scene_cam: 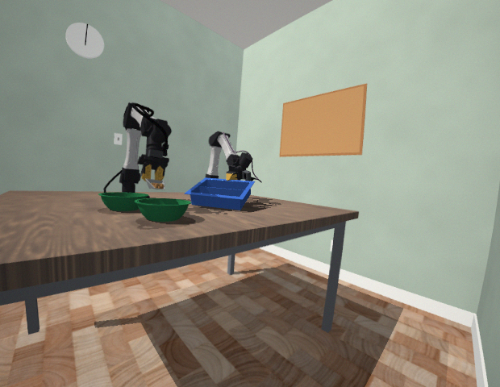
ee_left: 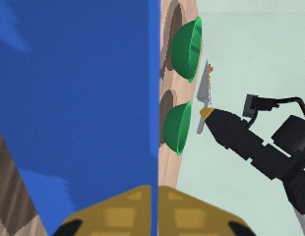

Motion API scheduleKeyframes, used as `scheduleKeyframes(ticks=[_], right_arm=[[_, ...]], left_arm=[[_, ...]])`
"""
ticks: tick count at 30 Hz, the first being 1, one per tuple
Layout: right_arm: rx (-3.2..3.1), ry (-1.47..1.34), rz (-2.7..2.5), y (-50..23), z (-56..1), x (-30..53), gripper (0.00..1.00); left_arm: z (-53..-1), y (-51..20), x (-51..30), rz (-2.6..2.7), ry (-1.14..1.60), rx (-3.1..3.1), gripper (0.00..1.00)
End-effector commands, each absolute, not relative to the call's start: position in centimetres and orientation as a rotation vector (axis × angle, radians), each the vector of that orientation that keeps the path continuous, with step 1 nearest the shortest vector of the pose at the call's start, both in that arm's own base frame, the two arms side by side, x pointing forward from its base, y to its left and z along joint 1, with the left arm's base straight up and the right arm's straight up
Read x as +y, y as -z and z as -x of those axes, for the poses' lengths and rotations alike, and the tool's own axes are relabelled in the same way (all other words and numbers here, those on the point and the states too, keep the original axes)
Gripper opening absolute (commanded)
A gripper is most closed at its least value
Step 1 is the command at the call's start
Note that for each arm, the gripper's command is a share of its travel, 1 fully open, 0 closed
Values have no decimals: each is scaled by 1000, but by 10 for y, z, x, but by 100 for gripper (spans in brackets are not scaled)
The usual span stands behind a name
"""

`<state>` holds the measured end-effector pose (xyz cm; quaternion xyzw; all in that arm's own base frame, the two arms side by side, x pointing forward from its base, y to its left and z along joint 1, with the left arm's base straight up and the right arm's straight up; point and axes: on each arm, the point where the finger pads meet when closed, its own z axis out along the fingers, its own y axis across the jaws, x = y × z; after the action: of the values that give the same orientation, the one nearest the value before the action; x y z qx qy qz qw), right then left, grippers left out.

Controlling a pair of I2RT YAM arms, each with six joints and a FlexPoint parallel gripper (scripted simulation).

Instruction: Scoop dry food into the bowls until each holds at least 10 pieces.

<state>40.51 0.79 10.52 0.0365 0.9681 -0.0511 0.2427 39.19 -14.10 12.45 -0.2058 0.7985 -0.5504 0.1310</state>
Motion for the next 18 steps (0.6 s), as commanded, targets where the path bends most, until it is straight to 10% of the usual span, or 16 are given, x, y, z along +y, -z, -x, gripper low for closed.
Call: scheduleKeyframes(ticks=[1, 18], right_arm=[[2534, 247, -235, -124, -436, 7, 0], [2399, 327, -321, -141, -472, 40, 0]], left_arm=[[-388, -121, -144, 557, 1597, 2323, 0], [-388, -121, -144, 557, 1597, 2323, 0]])
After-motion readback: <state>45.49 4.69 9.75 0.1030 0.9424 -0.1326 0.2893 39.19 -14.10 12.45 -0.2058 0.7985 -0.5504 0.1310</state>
